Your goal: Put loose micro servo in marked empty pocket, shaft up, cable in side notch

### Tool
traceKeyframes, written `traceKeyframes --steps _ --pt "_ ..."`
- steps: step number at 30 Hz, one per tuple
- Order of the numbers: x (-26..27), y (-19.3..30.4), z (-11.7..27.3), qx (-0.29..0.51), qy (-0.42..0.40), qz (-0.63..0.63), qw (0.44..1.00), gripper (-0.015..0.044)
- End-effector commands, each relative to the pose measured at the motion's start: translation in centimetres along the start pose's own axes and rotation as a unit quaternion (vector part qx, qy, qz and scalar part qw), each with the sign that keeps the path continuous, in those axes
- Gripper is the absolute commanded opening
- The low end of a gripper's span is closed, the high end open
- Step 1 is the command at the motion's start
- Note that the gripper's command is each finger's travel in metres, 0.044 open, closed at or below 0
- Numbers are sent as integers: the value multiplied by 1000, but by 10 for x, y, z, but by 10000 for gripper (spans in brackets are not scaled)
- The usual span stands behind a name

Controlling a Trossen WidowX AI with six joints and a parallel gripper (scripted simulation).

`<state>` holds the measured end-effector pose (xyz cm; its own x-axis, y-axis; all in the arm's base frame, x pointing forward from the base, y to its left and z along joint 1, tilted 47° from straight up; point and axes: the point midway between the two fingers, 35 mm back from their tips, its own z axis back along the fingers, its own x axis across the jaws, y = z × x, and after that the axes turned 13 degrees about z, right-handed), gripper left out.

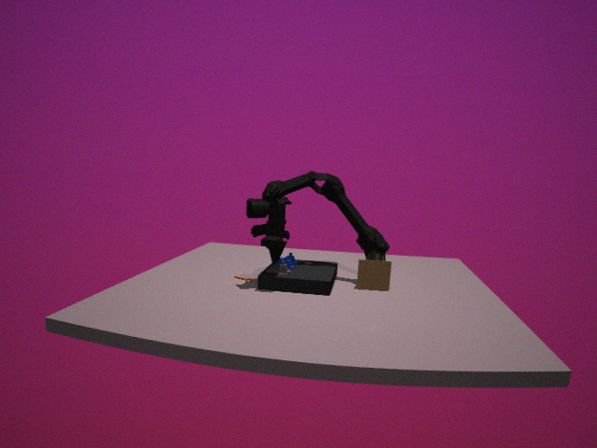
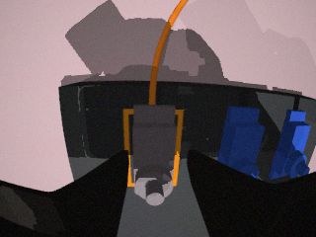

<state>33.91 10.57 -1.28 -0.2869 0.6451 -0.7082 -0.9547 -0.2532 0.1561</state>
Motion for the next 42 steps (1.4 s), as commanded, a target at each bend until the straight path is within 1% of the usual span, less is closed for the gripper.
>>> traceKeyframes --steps 1,3,5,8,12,13,15,22,29,42 --pt "0 0 13 -2 -2 -2 1000 187" --pt "0 -1 13 -2 -2 -2 1000 187" --pt "3 5 15 -6 -2 0 1000 240" --pt "12 29 34 -6 -6 2 1000 319" --pt "25 81 66 -2 -7 2 1000 424" --pt "27 94 72 -1 -5 2 1000 440" --pt "28 105 77 0 -4 1 1000 440" --pt "28 104 78 0 -4 3 1000 440" --pt "31 100 116 -8 1 40 999 440" --pt "31 100 117 -9 2 42 999 440"
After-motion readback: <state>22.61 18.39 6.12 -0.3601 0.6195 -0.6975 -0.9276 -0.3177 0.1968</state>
